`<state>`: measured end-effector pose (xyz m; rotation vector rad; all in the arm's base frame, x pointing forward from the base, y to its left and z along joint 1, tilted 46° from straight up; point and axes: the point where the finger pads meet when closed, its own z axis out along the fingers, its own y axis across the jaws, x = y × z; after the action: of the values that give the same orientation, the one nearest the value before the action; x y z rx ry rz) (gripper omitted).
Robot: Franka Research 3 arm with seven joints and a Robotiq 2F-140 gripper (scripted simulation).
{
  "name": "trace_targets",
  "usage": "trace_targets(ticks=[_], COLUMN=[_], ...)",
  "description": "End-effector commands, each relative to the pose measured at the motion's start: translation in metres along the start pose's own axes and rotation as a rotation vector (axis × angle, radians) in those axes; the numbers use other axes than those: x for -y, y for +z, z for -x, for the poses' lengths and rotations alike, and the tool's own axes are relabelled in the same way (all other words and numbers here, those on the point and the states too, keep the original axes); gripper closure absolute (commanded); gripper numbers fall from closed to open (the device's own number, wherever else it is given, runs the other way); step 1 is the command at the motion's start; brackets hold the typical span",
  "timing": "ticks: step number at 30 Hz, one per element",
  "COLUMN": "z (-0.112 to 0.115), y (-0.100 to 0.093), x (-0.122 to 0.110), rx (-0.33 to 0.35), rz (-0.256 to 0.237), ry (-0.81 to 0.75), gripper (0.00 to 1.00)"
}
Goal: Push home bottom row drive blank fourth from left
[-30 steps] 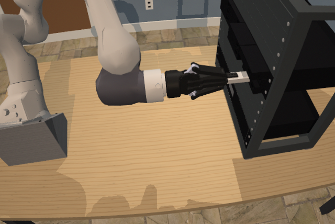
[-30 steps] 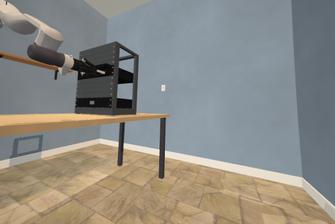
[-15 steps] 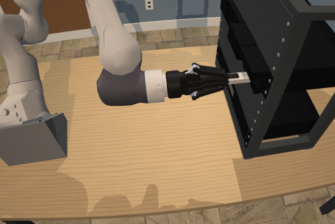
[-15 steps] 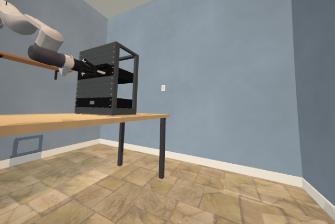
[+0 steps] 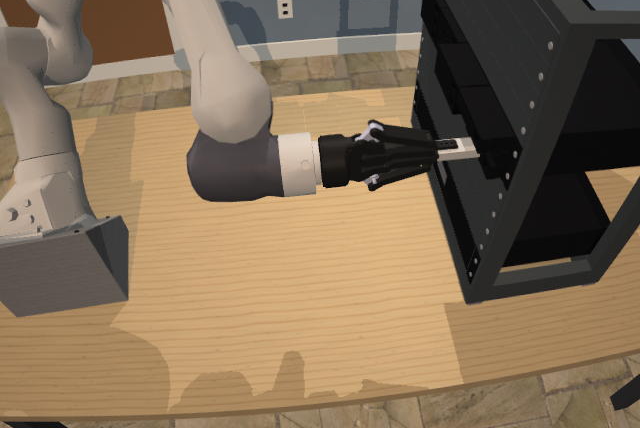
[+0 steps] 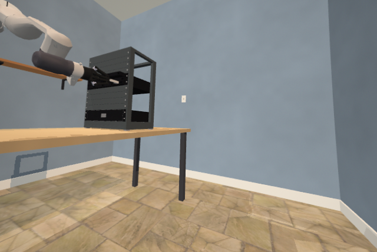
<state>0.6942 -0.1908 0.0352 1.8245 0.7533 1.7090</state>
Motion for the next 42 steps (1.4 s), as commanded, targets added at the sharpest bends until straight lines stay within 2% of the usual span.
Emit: trace_targets(ticks=[1, 42], z=[-0.0029, -0.0058], y=[0.0017, 0.0077], x=[0.0089, 0.0100], rx=[-0.001, -0.001], rz=[-0.013, -0.013], ry=[0.008, 0.008], gripper=[1.00, 1.00])
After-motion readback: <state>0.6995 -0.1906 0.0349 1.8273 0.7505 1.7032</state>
